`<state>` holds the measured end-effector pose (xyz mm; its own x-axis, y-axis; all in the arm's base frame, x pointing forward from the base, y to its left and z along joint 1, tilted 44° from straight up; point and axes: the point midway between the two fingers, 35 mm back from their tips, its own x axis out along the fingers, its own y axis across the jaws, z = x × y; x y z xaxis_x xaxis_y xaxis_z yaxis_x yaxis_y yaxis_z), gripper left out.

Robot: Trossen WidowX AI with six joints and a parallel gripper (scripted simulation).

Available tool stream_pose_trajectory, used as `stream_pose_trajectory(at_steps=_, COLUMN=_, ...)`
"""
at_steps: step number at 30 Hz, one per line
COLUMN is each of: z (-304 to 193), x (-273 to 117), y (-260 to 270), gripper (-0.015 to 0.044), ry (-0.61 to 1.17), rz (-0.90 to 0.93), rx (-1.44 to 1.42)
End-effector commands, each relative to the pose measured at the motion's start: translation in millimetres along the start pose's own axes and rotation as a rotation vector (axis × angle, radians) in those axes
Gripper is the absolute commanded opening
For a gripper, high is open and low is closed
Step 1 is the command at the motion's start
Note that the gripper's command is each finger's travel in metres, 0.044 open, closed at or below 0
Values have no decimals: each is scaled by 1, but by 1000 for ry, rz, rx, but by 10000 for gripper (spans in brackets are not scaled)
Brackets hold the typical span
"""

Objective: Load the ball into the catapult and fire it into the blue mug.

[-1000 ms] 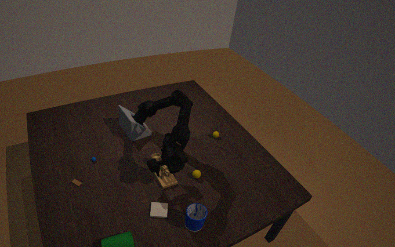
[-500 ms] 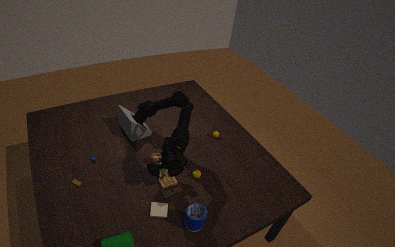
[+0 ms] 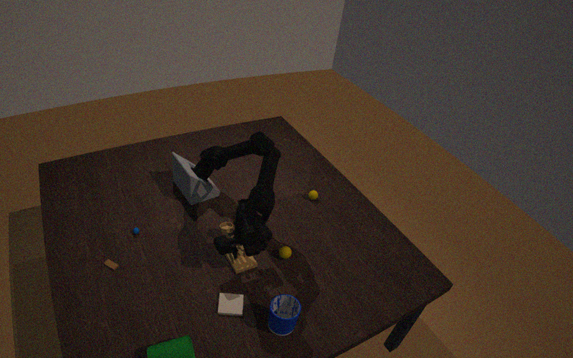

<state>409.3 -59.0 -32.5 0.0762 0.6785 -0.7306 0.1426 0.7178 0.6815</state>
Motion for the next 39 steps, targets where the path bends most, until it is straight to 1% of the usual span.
stream_pose_trajectory(at_steps=1, z=0, x=0, y=-1, gripper=125, ry=1, rz=-3, rx=0)
stream_pose_trajectory(at_steps=3, z=0, x=0, y=-1, gripper=111, ry=1, rz=-3, rx=0)
stream_pose_trajectory(at_steps=4, z=0, x=-3, y=-1, gripper=85, ry=1, rz=-3, rx=0)
stream_pose_trajectory(at_steps=7, z=1, x=-39, y=-1, gripper=6, ry=0, rz=-3, rx=0)
stream_pose_trajectory(at_steps=8, z=0, x=-47, y=-1, gripper=0, ry=0, rz=-2, rx=0)
stream_pose_trajectory(at_steps=15, z=1, x=-47, y=0, gripper=0, ry=1, rz=-1, rx=2)
stream_pose_trajectory(at_steps=39, z=1, x=-7, y=0, gripper=0, ry=1, rz=1, rx=3)
